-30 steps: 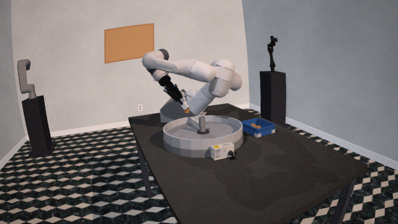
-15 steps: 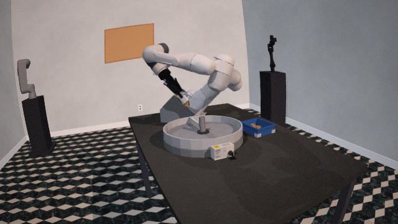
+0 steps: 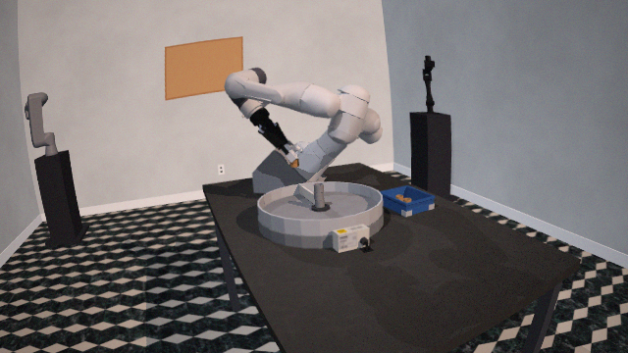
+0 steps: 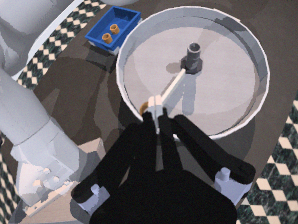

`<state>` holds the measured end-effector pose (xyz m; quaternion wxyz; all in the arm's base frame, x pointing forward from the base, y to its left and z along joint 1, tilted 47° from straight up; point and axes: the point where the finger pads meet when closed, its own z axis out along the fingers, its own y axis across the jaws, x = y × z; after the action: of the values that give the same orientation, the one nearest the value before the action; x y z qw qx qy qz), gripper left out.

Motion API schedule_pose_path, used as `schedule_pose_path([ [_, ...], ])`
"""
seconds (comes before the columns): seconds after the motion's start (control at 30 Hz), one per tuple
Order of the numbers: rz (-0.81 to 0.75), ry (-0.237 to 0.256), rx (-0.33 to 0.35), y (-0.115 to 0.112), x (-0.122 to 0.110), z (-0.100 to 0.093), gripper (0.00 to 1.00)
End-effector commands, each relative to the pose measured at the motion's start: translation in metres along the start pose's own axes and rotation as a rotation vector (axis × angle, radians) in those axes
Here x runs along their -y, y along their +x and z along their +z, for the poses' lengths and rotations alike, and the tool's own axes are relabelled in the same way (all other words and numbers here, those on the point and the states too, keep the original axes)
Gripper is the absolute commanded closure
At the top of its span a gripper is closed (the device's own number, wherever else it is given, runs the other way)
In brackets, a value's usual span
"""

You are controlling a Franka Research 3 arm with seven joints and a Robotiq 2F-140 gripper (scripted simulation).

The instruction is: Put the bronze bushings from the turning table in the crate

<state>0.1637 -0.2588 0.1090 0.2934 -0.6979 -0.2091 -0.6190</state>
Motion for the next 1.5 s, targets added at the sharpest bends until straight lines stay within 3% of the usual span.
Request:
schedule_pose_path([
  [0.0,0.005,0.0,-0.001,0.002,0.0,-0.001,1.0],
  [1.03,0.005,0.0,-0.001,0.005,0.0,0.002,1.0],
  [1.47,0.005,0.0,-0.001,0.042,0.009,0.032,1.0],
])
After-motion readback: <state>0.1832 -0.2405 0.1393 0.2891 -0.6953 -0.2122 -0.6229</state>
